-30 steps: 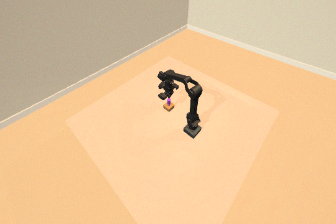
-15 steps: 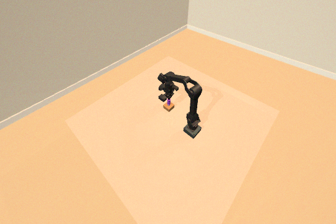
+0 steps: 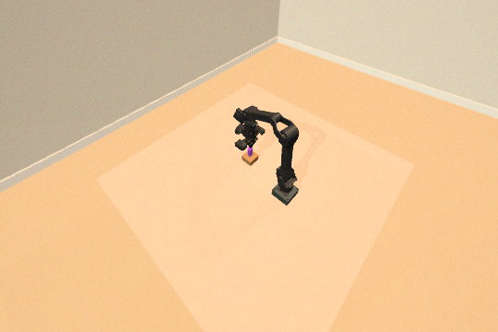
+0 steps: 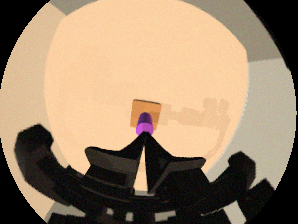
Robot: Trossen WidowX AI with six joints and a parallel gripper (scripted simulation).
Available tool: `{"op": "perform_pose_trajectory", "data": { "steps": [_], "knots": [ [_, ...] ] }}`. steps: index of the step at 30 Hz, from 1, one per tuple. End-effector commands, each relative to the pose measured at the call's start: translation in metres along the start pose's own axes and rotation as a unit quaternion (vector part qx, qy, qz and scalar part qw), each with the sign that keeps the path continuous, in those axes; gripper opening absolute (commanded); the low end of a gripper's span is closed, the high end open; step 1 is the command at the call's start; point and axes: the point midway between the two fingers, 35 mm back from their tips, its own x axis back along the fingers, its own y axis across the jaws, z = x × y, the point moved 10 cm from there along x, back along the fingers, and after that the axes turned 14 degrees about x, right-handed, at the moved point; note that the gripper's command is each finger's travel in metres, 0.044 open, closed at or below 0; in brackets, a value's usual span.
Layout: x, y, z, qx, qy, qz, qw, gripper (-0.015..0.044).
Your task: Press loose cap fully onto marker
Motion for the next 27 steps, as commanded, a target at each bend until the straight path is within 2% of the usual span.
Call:
{"op": "perform_pose_trajectory", "data": {
  "steps": [1,5,11,27],
  "knots": [
    [0.038,-0.001,-0.003,0.0,-0.007,0.003,1.0,0.0],
    [0.081,0.0,0.0,0.0,-0.007,0.003,1.0,0.0],
    [0.083,0.0,0.0,0.0,-0.006,0.002,1.0,0.0],
    [0.083,0.0,0.0,0.0,-0.006,0.002,1.0,0.042]
  ]
}}
